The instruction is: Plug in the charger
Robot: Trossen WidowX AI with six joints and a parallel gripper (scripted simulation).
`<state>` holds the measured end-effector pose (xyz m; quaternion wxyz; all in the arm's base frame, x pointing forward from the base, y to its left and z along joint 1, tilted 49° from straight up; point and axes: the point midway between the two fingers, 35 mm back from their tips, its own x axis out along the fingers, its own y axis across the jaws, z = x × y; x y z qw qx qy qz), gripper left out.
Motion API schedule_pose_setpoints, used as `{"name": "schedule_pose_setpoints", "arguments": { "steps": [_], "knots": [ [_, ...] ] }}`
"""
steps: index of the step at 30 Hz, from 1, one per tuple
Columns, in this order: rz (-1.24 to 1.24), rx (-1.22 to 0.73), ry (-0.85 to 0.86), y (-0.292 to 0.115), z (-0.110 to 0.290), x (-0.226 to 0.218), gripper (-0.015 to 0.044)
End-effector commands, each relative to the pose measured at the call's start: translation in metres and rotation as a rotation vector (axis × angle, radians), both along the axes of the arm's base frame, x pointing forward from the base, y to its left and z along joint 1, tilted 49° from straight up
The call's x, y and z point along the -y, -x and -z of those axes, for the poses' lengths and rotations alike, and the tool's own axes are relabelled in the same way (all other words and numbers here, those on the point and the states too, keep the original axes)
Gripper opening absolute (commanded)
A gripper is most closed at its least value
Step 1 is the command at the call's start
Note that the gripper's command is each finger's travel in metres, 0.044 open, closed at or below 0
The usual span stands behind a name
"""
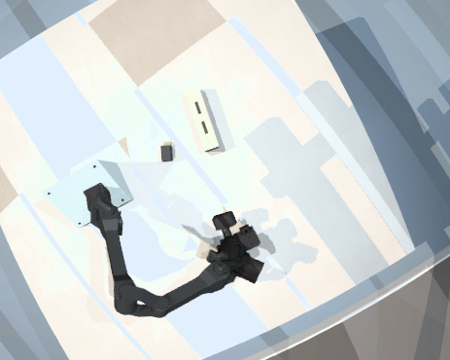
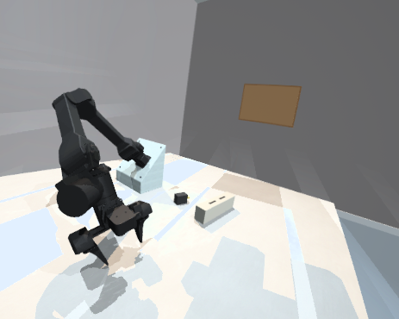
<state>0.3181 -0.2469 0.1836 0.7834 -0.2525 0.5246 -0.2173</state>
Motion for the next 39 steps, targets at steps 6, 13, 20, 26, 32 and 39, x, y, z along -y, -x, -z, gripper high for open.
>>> {"name": "schedule_pose_setpoints", "arguments": {
  "steps": [6, 13, 20, 26, 32, 39],
  "knots": [
    [-0.058, -0.118, -0.045, -0.012, 0.040, -0.035, 0.0440],
    [-0.114, -0.218, -0.059, -0.017, 0.067, -0.064, 0.0440],
    [-0.164, -0.311, -0.068, -0.017, 0.092, -0.093, 0.0440],
    [-0.203, -0.387, -0.069, -0.014, 0.111, -0.117, 0.0440],
    [-0.250, -0.474, -0.053, -0.009, 0.129, -0.139, 0.0440],
    [-0.288, -0.555, -0.035, -0.001, 0.147, -0.162, 0.0440]
  ]
}}
